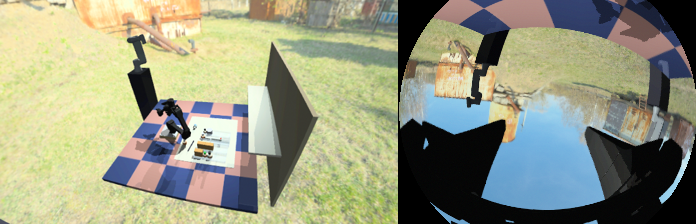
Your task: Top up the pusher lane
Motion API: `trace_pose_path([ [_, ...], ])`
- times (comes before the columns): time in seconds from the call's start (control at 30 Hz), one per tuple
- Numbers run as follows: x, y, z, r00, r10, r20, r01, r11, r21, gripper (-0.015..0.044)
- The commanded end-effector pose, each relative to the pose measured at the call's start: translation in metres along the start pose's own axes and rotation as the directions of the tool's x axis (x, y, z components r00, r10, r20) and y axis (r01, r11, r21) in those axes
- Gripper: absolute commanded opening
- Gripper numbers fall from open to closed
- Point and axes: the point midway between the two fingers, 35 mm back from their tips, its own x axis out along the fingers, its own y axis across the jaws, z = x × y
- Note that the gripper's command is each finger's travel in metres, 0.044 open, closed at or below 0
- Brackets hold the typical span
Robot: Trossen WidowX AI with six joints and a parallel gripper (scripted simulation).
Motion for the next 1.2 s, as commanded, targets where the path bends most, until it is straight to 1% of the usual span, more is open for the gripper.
trace_pose_path([
  [0.0, 0.0, 0.001, 0.0, 1.0, 0.005, 0.002, -0.005, 1.0, -0.004, 0.0426],
  [0.03, 0.002, 0.002, 0.0, 1.0, 0.021, 0.007, -0.021, 1.0, -0.015, 0.044],
  [0.1, 0.006, 0.009, -0.002, 0.996, 0.084, 0.029, -0.082, 0.995, -0.06, 0.044],
  [0.2, 0.016, 0.027, -0.002, 0.968, 0.233, 0.092, -0.214, 0.96, -0.18, 0.044],
  [0.27, 0.021, 0.037, -0.001, 0.94, 0.313, 0.133, -0.273, 0.928, -0.253, 0.044],
  [0.4, 0.031, 0.064, 0.007, 0.848, 0.47, 0.244, -0.345, 0.84, -0.419, 0.044],
  [0.5, 0.032, 0.086, 0.016, 0.754, 0.568, 0.328, -0.352, 0.772, -0.529, 0.044],
  [0.67, 0.024, 0.122, 0.033, 0.567, 0.681, 0.464, -0.286, 0.691, -0.664, 0.044],
  [0.83, 0.001, 0.154, 0.054, 0.363, 0.722, 0.589, -0.164, 0.672, -0.722, 0.044],
  [1.0, -0.034, 0.176, 0.077, 0.163, 0.694, 0.701, -0.03, 0.714, -0.699, 0.044],
  [1.17, -0.076, 0.185, 0.101, -0.008, 0.605, 0.796, 0.078, 0.794, -0.602, 0.044],
])
